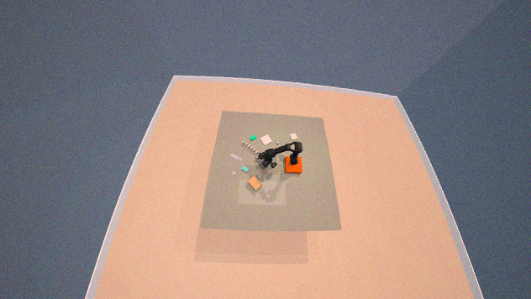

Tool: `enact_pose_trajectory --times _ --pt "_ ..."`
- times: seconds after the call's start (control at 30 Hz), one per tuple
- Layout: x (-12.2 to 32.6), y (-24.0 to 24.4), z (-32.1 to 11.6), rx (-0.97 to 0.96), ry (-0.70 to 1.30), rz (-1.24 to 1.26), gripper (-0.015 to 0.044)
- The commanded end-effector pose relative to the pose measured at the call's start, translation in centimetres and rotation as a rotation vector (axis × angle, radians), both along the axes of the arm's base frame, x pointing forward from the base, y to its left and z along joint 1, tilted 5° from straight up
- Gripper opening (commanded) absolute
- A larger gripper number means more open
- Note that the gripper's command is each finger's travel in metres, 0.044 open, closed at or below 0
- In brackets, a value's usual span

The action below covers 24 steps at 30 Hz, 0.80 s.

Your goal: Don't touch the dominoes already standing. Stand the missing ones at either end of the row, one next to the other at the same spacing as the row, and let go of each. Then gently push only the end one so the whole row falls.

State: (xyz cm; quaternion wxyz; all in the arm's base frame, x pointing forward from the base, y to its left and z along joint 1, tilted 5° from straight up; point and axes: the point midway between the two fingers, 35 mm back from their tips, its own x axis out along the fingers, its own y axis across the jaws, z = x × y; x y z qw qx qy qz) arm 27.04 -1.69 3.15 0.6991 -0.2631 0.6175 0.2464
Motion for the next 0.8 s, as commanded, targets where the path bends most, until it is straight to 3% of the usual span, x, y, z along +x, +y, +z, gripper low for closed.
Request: enact_pose_trajectory --times 0.0,0.37,0.77 --pt "0.4 -0.4 -0.1 0.002 0.007 0.005 0.0000" --pt "1.1 -2.3 5.9 -0.001 0.005 0.005 0.0000" --pt "1.1 -2.4 6.0 -0.001 0.005 0.005 0.0000"
